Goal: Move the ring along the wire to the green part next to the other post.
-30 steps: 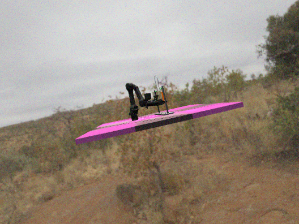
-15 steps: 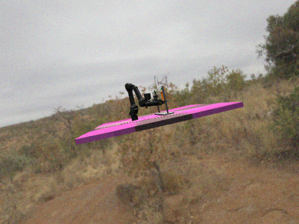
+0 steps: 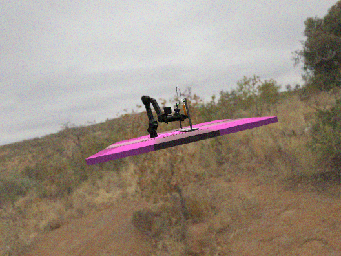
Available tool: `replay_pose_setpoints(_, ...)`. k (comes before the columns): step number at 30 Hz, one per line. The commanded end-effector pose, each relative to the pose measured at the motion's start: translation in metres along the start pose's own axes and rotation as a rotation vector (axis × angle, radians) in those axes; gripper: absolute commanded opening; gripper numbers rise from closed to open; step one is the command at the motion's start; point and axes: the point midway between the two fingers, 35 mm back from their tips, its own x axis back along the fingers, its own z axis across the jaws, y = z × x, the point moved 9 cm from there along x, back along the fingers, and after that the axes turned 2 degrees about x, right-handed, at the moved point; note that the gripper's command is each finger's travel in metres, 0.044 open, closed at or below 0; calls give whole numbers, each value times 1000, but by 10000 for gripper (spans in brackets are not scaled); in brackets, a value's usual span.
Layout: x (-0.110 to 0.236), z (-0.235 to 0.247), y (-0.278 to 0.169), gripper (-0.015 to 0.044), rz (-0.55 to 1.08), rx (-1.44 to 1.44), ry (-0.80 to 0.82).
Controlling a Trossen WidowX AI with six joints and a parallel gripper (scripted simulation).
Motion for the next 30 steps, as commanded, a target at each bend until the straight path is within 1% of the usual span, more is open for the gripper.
replay_pose_setpoints(1, 0, 8, 1, -150, -4, -35, 1)
replay_pose_setpoints(22, 1, 72, 17, -150, -5, -417, 33)
replay_pose_setpoints(30, 9, 85, 31, -150, 50, -527, 60)
